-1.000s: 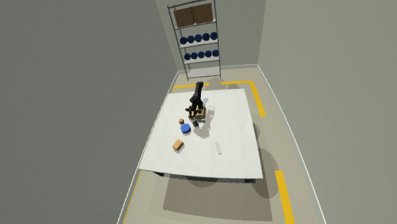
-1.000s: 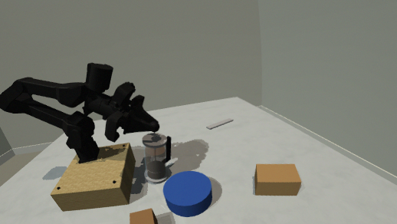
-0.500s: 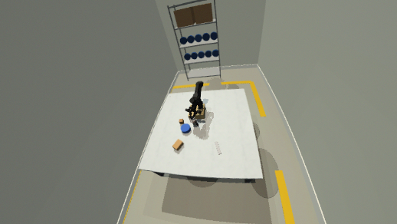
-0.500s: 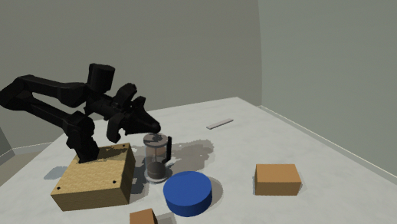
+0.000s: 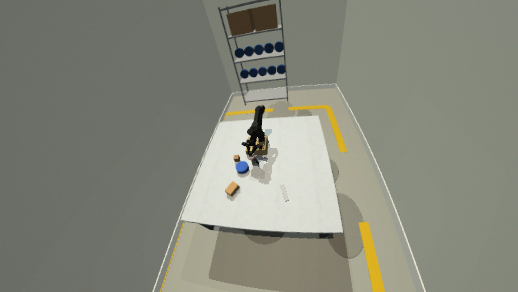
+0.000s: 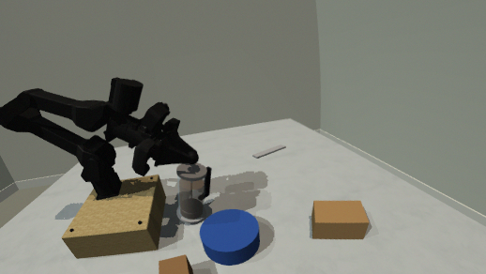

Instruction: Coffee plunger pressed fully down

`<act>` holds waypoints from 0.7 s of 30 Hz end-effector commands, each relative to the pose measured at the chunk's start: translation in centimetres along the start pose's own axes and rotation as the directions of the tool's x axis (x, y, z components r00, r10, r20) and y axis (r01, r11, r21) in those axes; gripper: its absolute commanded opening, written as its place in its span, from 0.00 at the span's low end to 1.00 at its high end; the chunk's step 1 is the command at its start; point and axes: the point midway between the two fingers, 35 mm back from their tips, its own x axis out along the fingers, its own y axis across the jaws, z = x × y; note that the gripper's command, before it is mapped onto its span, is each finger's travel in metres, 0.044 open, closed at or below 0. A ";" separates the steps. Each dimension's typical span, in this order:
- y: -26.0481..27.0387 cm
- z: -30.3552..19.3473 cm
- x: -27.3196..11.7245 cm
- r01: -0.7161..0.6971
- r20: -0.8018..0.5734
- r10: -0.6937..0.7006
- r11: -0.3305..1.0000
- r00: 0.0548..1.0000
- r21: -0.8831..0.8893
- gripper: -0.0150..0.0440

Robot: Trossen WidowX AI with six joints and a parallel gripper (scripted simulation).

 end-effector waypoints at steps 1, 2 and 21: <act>0.0 -0.4 0.2 0.000 -0.020 -0.001 1.000 1.000 -0.010 0.45; 0.0 -0.4 0.2 0.000 -0.020 -0.001 1.000 1.000 -0.010 0.45; 0.0 0.1 0.2 0.000 -0.003 0.000 1.000 1.000 -0.001 0.45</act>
